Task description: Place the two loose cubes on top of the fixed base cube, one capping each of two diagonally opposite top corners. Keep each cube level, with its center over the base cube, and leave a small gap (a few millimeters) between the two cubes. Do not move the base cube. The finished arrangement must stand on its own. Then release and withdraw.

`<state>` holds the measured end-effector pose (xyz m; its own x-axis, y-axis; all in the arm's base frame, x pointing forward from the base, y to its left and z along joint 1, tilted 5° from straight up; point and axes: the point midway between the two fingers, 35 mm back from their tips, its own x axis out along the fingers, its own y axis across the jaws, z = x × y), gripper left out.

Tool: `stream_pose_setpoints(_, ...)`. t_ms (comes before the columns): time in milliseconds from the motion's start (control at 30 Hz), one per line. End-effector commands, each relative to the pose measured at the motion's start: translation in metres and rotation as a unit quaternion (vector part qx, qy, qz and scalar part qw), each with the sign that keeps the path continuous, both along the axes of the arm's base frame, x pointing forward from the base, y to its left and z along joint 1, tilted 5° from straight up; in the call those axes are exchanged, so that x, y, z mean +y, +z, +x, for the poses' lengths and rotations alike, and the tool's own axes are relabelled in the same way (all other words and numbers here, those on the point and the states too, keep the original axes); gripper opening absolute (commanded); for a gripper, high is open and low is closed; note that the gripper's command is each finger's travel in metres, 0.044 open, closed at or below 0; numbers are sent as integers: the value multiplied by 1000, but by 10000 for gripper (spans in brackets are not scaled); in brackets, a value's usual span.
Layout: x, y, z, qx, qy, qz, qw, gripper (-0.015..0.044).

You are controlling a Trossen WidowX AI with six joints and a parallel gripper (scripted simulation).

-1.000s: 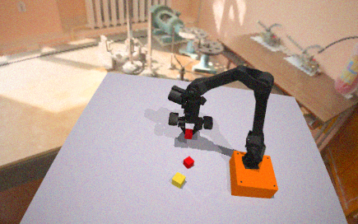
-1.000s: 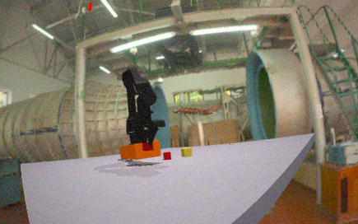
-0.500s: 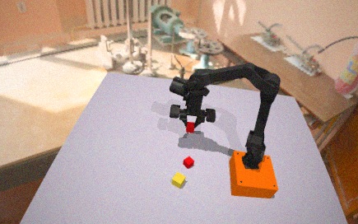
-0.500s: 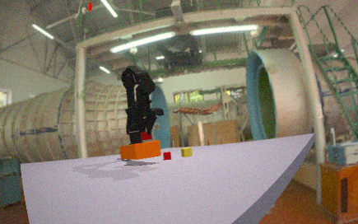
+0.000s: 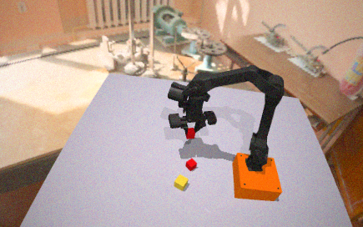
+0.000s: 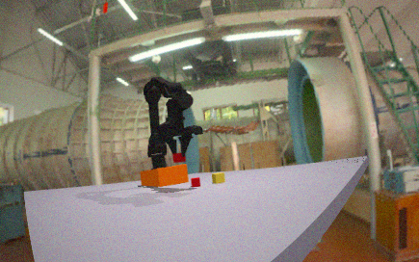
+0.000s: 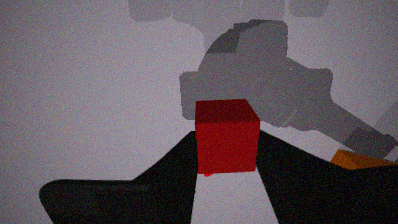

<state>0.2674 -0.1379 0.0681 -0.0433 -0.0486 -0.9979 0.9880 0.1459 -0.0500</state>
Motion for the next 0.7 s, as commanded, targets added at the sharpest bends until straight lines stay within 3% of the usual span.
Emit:
stream_pose_setpoints(0, 14, -4, 6, 3, 68, 5, 998, 105)
stream_pose_setpoints(667, 76, -19, 23, 14, 354, 20, 935, 105)
